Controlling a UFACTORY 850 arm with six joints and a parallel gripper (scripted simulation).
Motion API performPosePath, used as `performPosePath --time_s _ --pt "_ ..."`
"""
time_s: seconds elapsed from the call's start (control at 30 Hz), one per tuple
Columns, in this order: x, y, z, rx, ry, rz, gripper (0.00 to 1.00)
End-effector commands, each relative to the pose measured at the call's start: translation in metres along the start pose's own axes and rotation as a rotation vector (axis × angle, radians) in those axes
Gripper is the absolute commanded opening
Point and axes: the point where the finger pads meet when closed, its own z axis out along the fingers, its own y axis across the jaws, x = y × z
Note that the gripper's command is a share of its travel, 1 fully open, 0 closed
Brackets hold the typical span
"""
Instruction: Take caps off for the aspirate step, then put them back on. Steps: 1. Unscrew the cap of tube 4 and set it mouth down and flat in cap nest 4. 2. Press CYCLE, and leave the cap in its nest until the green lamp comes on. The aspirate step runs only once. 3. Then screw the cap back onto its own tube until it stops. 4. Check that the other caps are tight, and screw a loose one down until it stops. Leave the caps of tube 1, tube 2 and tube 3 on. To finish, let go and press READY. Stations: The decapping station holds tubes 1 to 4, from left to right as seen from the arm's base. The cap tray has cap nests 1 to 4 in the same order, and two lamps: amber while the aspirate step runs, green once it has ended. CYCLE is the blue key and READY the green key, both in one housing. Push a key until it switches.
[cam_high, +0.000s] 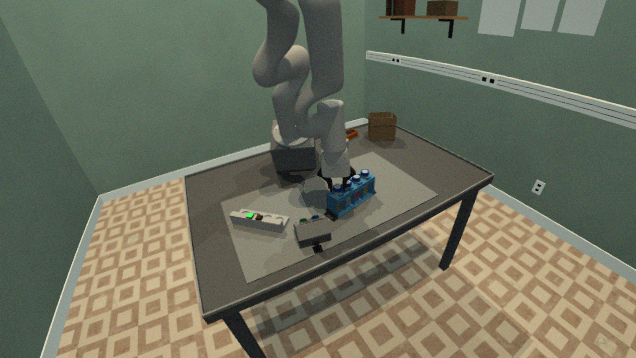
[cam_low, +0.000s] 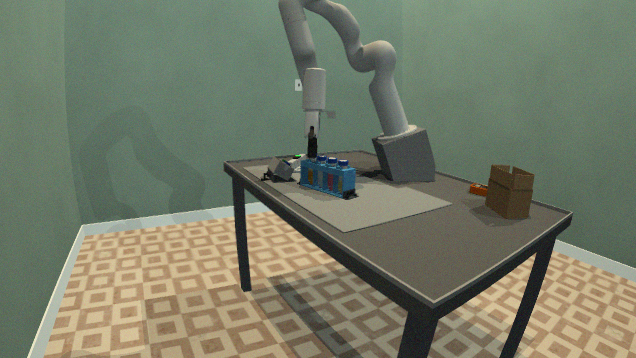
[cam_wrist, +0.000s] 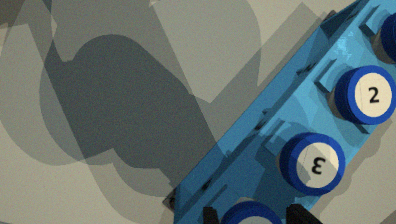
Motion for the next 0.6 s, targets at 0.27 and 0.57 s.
performPosePath --time_s 0.27,0.57 --pt "-0.0004 0.0005 -0.0004 0.046 -0.001 -0.042 0.0" --pt "-0.0005 0.0005 -0.0004 0.046 -0.002 0.008 0.0"
